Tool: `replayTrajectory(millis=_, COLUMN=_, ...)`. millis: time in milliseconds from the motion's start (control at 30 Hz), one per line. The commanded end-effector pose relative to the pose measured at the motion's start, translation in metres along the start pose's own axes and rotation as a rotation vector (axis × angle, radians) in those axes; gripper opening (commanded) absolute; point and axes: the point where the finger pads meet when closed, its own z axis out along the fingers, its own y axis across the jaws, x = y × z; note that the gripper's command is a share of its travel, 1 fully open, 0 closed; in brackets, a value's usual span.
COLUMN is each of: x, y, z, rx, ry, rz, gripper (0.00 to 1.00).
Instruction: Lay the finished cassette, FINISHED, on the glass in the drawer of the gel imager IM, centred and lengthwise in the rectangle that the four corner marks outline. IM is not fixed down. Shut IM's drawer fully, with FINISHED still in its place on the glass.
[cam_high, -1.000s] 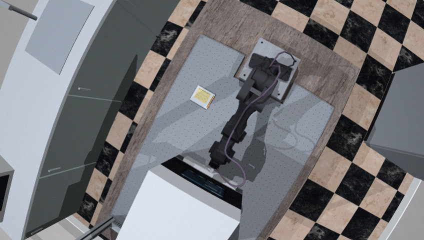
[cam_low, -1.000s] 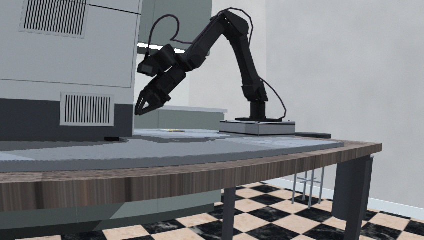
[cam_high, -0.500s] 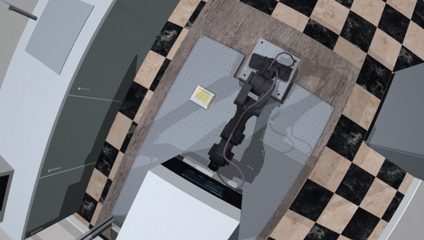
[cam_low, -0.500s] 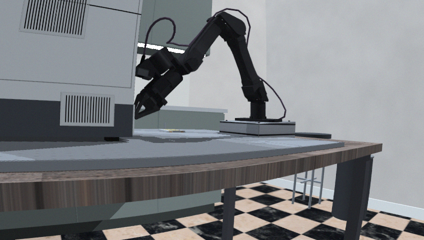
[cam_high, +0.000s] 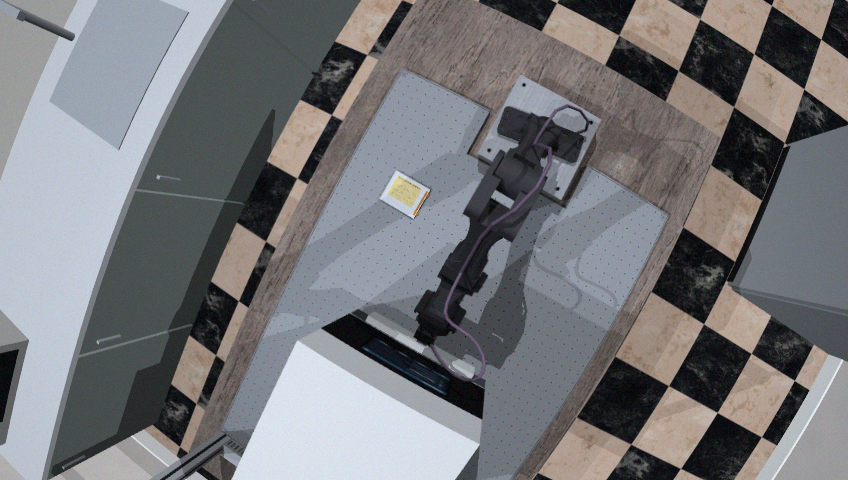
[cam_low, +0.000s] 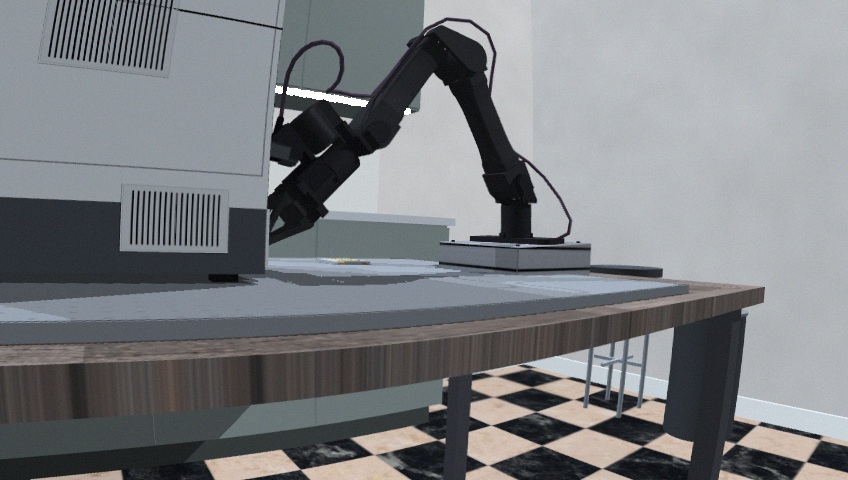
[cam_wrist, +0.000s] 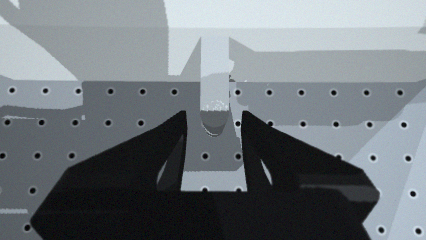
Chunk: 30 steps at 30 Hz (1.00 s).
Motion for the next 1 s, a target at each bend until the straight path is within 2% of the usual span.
replayTrajectory(millis=0, x=-0.0145, y=-0.0002, z=-0.0043, rx=0.001, ry=-0.034, rz=0.001, gripper=0.35)
replayTrajectory(millis=133, x=-0.0145, y=-0.0002, z=-0.0043, rx=0.001, ry=-0.034, rz=0.001, gripper=0.35)
replayTrajectory(millis=167, x=-0.0145, y=-0.0002, z=-0.0043, rx=0.001, ry=-0.034, rz=0.001, gripper=0.0)
replayTrajectory(millis=933, x=-0.0145, y=-0.0002, z=-0.0043, rx=0.001, ry=-0.034, rz=0.001, gripper=0.0)
replayTrajectory(millis=967, x=-0.012, y=0.0042, z=-0.0095, rx=-0.002, ry=-0.036, rz=-0.001, gripper=0.0)
